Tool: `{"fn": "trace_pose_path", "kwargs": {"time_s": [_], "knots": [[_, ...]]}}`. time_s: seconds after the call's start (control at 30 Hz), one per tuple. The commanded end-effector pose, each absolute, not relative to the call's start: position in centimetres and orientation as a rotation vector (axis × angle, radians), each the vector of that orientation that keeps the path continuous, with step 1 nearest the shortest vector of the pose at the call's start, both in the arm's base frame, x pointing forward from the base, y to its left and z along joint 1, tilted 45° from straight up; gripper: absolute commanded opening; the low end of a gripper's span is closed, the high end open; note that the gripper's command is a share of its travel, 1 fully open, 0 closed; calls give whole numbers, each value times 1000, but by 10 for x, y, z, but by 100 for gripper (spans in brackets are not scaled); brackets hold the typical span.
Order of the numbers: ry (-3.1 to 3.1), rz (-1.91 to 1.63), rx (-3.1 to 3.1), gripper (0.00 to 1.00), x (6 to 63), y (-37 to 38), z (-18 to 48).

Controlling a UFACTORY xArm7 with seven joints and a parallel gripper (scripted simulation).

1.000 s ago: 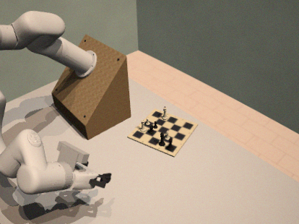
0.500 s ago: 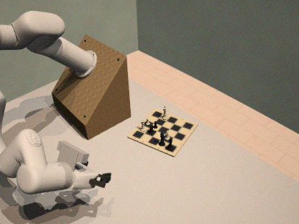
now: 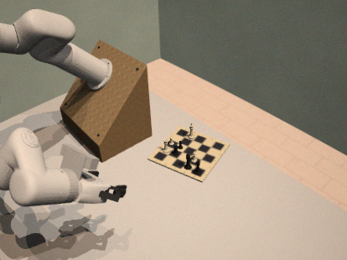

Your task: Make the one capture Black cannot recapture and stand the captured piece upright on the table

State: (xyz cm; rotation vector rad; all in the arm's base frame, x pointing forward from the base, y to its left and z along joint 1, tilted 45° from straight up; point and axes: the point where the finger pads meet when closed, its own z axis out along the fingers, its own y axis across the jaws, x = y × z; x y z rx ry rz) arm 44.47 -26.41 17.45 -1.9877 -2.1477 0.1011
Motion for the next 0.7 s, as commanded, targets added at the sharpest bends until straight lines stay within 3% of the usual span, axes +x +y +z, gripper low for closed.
{"fn": "trace_pose_path", "kwargs": {"time_s": [0.0,0.33,0.67], "knots": [[-2151,100,-1987,100,448,-247,192],[-2151,126,-1981,100,447,-243,188],[-2214,534,-1831,100,431,-199,102]]}}
